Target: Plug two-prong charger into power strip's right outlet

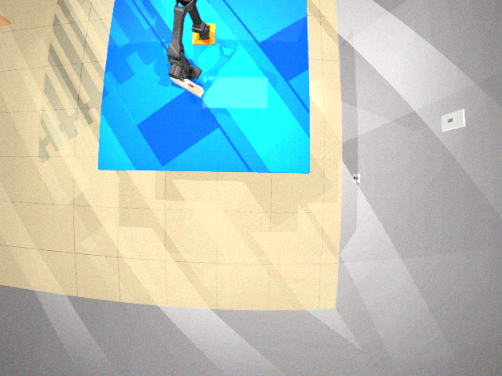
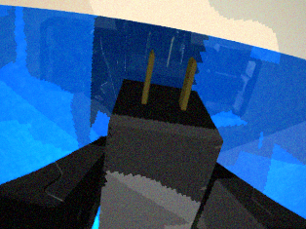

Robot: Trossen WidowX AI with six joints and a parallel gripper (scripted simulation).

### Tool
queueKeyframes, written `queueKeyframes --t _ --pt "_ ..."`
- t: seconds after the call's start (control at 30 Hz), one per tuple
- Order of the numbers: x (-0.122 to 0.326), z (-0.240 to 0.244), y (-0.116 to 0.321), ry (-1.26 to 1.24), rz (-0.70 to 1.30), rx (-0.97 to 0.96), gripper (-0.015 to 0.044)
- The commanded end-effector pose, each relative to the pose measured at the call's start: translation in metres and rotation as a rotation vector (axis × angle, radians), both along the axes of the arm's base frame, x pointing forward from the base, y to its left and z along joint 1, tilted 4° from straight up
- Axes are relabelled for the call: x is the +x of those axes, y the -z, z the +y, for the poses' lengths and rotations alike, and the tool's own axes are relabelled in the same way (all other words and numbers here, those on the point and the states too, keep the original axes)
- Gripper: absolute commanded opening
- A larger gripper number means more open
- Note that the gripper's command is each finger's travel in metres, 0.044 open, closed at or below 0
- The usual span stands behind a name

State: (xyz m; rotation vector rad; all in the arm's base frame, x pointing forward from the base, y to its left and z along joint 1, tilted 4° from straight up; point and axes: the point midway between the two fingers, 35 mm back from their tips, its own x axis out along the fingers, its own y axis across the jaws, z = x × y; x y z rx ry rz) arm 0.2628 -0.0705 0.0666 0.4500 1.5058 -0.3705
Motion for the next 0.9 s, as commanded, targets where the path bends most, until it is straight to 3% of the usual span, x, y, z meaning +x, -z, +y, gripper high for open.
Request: queueKeyframes --t 0.0,0.87 --pt "0.0018 0.0002 -0.0002 -0.002 -0.003 0.005 0.0000" --pt "0.0073 -0.0030 -0.0010 -0.002 -0.003 0.004 0.0000"
